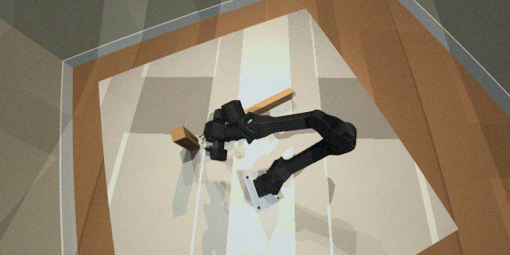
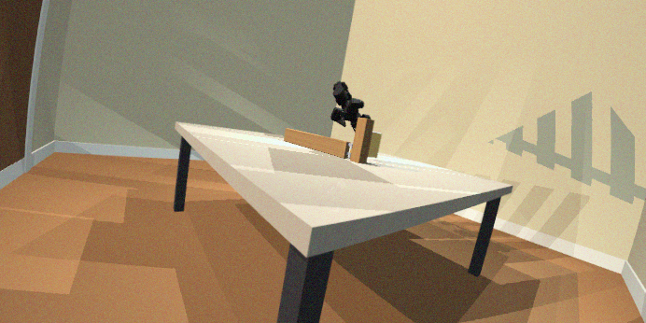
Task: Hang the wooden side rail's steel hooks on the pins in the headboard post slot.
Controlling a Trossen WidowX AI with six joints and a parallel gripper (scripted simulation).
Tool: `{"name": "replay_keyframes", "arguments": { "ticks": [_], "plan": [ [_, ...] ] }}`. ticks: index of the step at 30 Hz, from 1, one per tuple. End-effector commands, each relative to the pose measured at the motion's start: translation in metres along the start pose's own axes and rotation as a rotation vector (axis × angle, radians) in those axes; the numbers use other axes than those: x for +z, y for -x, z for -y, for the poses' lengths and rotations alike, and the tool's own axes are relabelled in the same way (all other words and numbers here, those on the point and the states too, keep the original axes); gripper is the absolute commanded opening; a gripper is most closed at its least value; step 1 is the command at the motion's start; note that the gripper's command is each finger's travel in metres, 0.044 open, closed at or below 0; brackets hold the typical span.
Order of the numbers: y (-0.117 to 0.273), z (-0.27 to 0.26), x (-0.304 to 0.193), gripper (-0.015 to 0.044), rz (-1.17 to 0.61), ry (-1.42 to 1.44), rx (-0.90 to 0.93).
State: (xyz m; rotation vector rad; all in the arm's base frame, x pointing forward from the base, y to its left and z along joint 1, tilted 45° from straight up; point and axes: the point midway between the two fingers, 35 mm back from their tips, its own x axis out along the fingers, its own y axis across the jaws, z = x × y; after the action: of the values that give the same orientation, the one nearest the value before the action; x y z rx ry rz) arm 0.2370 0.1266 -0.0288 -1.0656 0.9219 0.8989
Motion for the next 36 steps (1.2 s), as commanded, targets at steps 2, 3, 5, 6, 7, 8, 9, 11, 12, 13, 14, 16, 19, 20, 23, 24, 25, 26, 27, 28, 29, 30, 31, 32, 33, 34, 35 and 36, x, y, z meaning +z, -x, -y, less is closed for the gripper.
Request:
{"name": "replay_keyframes", "arguments": {
  "ticks": [2,3,5,6,7,8,9,11,12,13,14,16,19,20,23,24,25,26,27,28,29,30,31,32,33,34,35,36],
  "plan": [
    [0.0,0.001,0.002,0.044,0.007,-0.02,0.003],
    [0.0,0.001,0.002,0.044,0.007,-0.02,0.003],
    [0.0,0.001,0.002,0.044,0.007,-0.02,0.003],
    [0.0,0.001,0.002,0.044,0.007,-0.02,0.003],
    [0.0,0.001,0.002,0.044,0.007,-0.02,0.003],
    [0.0,0.001,0.002,0.044,0.007,-0.02,0.003],
    [0.0,0.001,0.002,0.044,0.007,-0.02,0.003],
    [0.0,0.001,0.002,0.044,0.007,-0.02,0.003],
    [0.0,0.001,0.002,0.044,0.007,-0.02,0.003],
    [0.0,0.001,0.002,0.044,0.007,-0.02,0.003],
    [0.0,0.001,0.002,0.044,0.007,-0.02,0.003],
    [0.0,0.001,0.002,0.044,0.007,-0.02,0.003],
    [-0.001,0.004,0.001,0.044,-0.038,-0.149,0.013],
    [-0.002,0.006,0.001,0.044,-0.069,-0.237,0.016],
    [-0.004,0.012,0.0,0.044,-0.164,-0.497,0.008],
    [-0.005,0.014,-0.001,0.044,-0.196,-0.582,-0.001],
    [-0.005,0.016,-0.001,0.044,-0.227,-0.667,-0.013],
    [-0.005,0.018,-0.001,0.044,-0.259,-0.751,-0.028],
    [-0.005,0.02,-0.001,0.044,-0.289,-0.833,-0.046],
    [-0.005,0.023,-0.002,0.044,-0.319,-0.915,-0.067],
    [-0.005,0.025,-0.002,0.044,-0.348,-0.996,-0.092],
    [-0.005,0.027,-0.002,0.044,-0.376,-1.076,-0.119],
    [-0.005,0.029,-0.002,0.044,-0.402,-1.155,-0.15],
    [-0.004,0.031,-0.002,0.044,-0.427,-1.233,-0.183],
    [-0.004,0.033,-0.002,0.044,-0.45,-1.309,-0.22],
    [-0.003,0.035,-0.002,0.044,-0.471,-1.385,-0.259],
    [-0.002,0.037,-0.002,0.044,-0.49,-1.459,-0.301],
    [-0.001,0.04,-0.002,0.044,-0.506,-1.531,-0.347]
  ]
}}
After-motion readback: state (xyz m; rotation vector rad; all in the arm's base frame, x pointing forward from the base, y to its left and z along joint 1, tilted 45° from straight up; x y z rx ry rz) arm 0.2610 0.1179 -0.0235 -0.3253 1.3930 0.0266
